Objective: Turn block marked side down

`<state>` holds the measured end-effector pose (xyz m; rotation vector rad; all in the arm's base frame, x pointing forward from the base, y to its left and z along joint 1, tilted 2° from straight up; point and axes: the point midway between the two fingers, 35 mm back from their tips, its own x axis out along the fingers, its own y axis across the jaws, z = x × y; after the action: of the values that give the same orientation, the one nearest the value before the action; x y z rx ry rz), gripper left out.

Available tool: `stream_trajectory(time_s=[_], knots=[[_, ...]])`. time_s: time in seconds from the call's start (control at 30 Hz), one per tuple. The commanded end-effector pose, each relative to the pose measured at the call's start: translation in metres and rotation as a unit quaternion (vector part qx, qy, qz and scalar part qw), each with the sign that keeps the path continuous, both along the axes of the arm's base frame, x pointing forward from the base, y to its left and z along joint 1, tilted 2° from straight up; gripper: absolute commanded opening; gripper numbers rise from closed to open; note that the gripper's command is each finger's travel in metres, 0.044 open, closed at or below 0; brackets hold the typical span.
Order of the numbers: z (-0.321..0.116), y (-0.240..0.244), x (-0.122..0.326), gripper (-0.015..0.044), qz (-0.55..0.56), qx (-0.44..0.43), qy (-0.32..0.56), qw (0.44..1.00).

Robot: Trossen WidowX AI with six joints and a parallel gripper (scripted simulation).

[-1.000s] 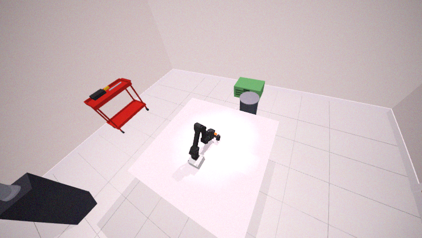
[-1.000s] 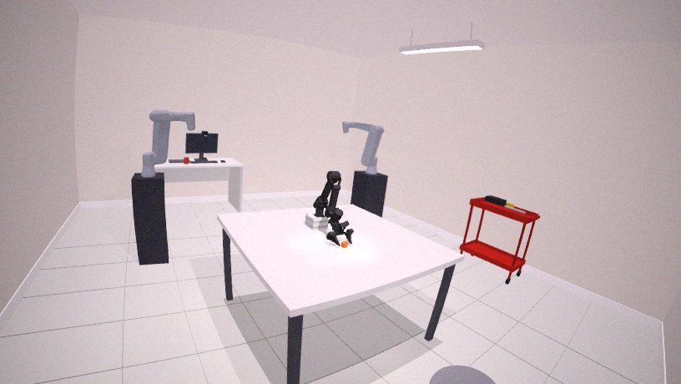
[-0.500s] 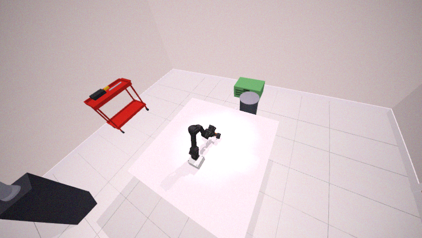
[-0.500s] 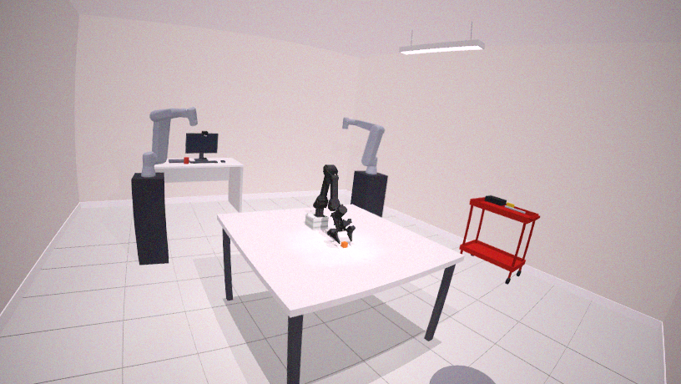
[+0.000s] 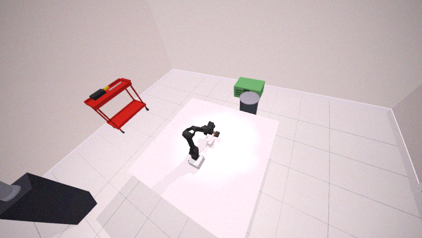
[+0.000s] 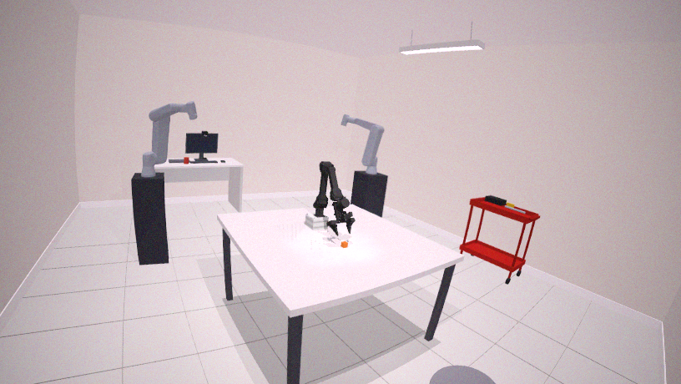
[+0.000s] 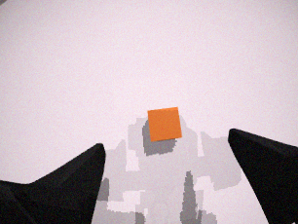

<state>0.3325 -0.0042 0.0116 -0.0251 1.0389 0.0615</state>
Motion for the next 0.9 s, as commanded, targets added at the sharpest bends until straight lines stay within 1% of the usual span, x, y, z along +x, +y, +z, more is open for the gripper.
stream_trajectory(time_s=[0.0, 0.1, 0.3, 0.53, 0.87], knots=[[0.010, -0.001, -0.002, 0.0440, 0.002, -0.005, 0.008, 1.000], [0.011, -0.001, 0.004, 0.0440, 0.002, -0.006, 0.034, 0.999], [0.017, 0.000, 0.023, 0.0440, 0.001, -0.011, 0.137, 0.991], [0.028, 0.001, 0.036, 0.0440, 0.003, -0.021, 0.252, 0.968], [0.026, 0.001, 0.038, 0.0440, 0.003, -0.022, 0.263, 0.965]])
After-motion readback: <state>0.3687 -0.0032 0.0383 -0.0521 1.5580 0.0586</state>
